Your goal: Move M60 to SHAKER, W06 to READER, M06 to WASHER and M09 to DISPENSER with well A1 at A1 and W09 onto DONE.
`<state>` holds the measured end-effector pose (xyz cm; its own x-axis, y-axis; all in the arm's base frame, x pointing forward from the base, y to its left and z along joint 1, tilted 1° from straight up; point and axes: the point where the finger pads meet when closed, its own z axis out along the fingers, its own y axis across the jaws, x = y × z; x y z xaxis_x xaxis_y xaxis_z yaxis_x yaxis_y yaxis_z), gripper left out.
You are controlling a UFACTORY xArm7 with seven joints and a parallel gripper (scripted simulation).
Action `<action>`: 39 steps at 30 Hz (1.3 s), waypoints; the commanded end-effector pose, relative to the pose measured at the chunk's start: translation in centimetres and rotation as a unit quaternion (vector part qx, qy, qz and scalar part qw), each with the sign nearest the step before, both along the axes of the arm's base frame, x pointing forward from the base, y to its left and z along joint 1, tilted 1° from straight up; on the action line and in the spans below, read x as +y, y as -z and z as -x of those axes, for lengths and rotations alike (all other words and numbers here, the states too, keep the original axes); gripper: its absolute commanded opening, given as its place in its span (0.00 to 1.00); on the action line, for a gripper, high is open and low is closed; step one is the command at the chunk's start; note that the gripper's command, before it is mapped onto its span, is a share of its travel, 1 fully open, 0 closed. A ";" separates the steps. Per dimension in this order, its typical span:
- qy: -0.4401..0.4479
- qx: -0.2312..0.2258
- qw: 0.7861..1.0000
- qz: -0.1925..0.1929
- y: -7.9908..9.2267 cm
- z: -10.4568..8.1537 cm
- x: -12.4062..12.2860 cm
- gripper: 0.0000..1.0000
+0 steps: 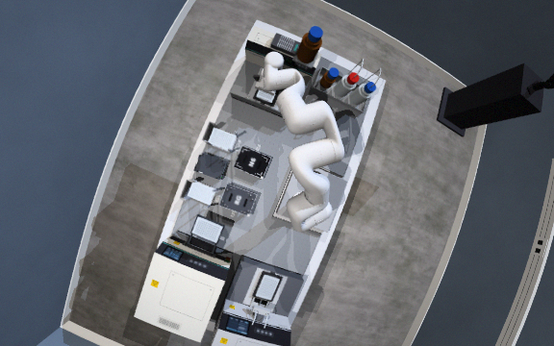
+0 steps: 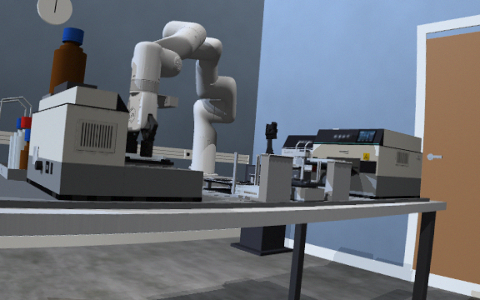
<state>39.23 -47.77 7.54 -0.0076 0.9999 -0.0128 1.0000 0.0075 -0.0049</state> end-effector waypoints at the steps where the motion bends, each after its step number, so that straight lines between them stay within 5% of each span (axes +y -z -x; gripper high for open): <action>1: 0.000 -0.002 1.000 0.002 -0.2 -0.1 -0.1 0.00; 39: 0.000 -0.002 1.000 0.002 -0.9 -0.1 -0.1 0.00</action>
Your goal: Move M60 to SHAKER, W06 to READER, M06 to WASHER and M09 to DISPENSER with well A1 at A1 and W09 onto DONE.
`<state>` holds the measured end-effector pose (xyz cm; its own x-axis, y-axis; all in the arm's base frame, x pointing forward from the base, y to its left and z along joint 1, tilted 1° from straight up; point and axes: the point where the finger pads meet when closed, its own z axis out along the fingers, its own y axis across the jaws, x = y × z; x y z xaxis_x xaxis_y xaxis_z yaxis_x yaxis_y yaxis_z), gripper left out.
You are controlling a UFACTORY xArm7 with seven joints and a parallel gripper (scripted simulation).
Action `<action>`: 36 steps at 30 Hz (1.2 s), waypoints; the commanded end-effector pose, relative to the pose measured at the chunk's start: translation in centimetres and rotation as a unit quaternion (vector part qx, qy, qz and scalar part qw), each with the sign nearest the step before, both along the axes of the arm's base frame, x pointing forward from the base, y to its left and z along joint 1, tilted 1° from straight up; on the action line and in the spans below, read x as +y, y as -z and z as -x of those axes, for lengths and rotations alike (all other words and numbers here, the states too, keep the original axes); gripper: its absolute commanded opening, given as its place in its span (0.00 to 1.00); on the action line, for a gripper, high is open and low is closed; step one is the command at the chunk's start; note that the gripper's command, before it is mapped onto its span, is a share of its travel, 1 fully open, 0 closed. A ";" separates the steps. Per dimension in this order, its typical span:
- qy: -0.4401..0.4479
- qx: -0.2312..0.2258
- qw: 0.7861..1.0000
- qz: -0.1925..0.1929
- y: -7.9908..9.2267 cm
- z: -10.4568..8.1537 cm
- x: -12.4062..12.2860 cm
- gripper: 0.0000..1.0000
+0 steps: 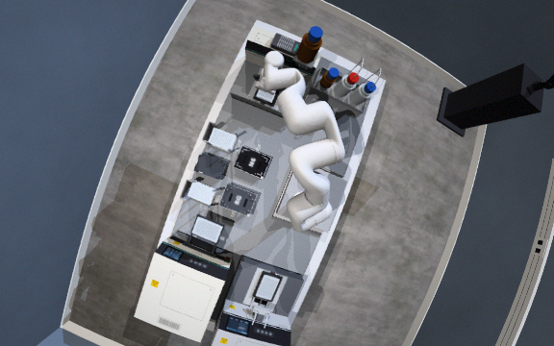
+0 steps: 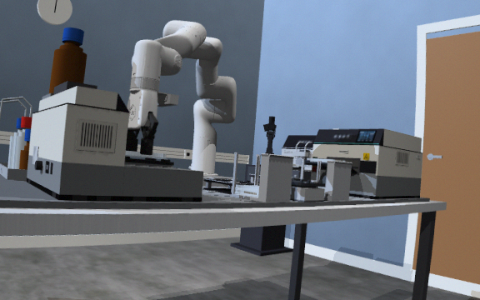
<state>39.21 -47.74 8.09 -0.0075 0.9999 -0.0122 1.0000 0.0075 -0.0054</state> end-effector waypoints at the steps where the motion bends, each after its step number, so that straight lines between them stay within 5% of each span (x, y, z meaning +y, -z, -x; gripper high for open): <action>1: 0.000 -0.002 1.000 0.002 -0.4 -0.1 -0.1 0.00; 36: 0.000 -0.002 1.000 0.002 -2.5 -0.1 -0.1 0.00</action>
